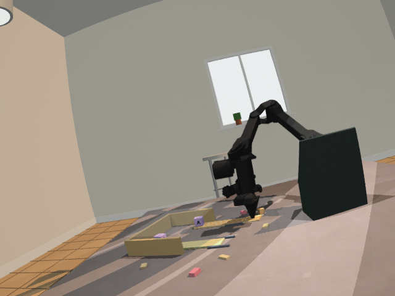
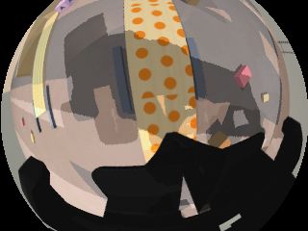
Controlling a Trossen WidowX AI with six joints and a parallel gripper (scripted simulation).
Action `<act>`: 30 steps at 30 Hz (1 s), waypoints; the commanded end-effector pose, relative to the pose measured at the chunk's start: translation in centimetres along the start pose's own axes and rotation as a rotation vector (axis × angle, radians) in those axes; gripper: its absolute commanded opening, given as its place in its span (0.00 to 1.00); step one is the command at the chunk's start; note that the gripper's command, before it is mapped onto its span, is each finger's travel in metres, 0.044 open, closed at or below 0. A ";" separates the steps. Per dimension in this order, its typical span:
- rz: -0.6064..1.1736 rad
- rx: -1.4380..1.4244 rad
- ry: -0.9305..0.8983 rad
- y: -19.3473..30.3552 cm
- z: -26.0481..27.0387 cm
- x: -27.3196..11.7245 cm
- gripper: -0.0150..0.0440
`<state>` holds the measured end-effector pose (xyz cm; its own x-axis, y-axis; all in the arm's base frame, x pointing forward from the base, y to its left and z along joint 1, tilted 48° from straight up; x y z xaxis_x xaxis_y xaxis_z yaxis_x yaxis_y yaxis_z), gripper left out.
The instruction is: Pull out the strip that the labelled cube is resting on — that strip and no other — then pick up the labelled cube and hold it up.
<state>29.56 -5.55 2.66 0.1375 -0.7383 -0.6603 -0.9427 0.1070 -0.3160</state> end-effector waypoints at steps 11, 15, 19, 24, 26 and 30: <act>0.027 -0.013 0.007 2.9 -0.4 0.4 0.25; 0.027 -0.013 0.007 3.4 -0.5 0.4 0.25; 0.027 -0.013 0.007 3.9 -0.6 0.4 0.25; 0.027 -0.013 0.007 4.5 -0.7 0.4 0.25; 0.027 -0.014 0.007 4.8 -0.7 0.4 0.25; 0.028 -0.014 0.007 5.3 -0.8 0.4 0.25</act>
<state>25.74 -5.41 1.82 0.1394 -0.7369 -0.6615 -0.9424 0.1063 -0.3170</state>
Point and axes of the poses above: the point midway between the two fingers, 35 mm back from their tips, its own x axis out along the fingers, its own z axis across the jaws, y = z × x, the point moved 4 cm from there along -x, back along the fingers, and after that the axes turned 6 degrees about x, right-handed, at the moved point
